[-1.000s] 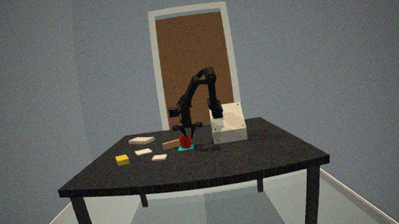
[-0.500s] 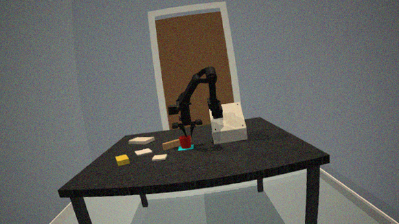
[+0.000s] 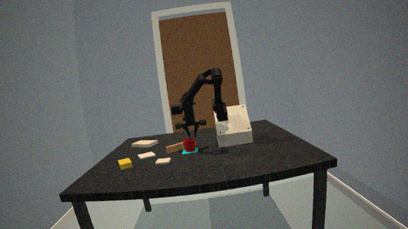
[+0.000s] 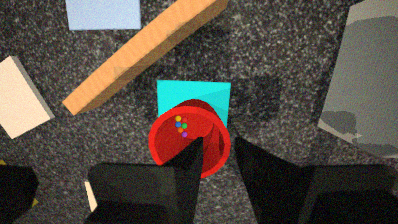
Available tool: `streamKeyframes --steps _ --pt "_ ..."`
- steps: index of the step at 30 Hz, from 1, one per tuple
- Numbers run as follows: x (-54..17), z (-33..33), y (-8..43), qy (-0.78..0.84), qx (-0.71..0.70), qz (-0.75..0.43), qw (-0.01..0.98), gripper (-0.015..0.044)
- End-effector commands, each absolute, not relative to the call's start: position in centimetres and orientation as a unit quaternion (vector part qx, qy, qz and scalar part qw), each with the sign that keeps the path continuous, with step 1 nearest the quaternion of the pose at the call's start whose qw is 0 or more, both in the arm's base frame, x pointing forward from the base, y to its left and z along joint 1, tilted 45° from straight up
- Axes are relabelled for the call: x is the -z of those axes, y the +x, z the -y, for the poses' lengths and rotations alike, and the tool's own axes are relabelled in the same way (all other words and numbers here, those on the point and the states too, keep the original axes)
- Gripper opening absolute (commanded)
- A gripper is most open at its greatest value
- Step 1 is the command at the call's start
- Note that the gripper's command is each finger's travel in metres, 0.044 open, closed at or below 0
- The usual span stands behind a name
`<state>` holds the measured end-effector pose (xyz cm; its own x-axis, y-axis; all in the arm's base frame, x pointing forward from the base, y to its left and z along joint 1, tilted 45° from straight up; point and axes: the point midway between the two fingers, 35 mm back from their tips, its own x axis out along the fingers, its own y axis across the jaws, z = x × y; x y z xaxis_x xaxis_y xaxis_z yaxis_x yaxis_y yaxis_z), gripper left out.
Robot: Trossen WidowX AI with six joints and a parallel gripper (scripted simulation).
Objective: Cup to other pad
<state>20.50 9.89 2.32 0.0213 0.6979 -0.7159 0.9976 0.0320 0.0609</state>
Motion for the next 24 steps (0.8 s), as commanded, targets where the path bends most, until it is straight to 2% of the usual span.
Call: streamKeyframes --steps 1,11,22,24 --pt "-2.7 -9.7 20.5 0.650 0.247 -0.653 0.300 0.0128" --pt "-3.1 -8.9 20.5 0.650 0.247 -0.654 0.299 0.0128" --pt "-3.1 -8.8 20.5 0.649 0.250 -0.653 0.299 0.0416" --pt "-3.4 -8.4 20.6 0.649 0.251 -0.653 0.300 0.0440"
